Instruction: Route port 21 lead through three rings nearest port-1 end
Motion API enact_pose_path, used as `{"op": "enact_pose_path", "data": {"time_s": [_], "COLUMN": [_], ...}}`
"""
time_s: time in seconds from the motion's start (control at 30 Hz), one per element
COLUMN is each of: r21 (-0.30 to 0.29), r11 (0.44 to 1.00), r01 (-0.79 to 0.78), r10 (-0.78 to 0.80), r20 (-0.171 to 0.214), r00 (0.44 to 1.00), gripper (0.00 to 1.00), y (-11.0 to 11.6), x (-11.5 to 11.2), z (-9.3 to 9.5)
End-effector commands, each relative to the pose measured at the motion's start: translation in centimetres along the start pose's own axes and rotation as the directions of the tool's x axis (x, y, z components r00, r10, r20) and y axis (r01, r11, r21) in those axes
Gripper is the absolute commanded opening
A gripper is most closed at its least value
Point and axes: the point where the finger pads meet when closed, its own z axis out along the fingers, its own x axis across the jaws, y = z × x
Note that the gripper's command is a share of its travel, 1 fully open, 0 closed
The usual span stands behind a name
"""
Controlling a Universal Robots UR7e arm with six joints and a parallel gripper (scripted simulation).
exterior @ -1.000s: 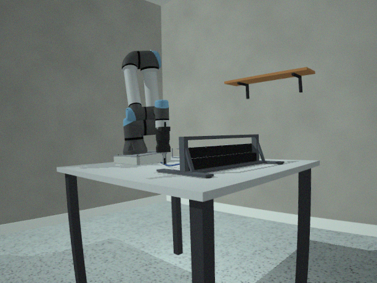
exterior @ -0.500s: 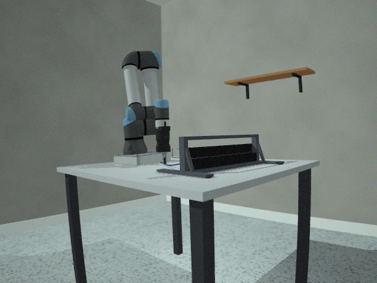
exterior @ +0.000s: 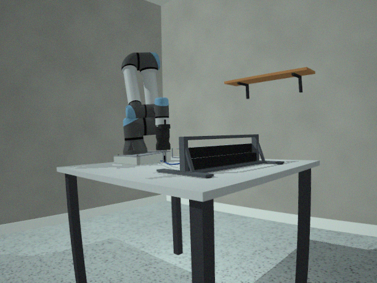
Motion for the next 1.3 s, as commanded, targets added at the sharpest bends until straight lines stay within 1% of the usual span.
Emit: {"op": "enact_pose_path", "data": {"time_s": [0.0,0.23,0.7,1.27], "r21": [0.002,0.002,0.002,0.002], "r11": [1.000,1.000,1.000,1.000], "r01": [0.000,0.000,0.000,-0.001], "r10": [0.000,0.000,0.000,0.001], "r20": [0.000,0.000,0.000,0.000], "r00": [1.000,1.000,1.000,1.000], "gripper": [0.00,0.00,0.00,0.00], "y": [-0.1,0.0,0.0,-0.1], "x": [0.0,0.0,0.0,0.0], "z": [-0.5,-1.4,-2.5,-2.8]}}
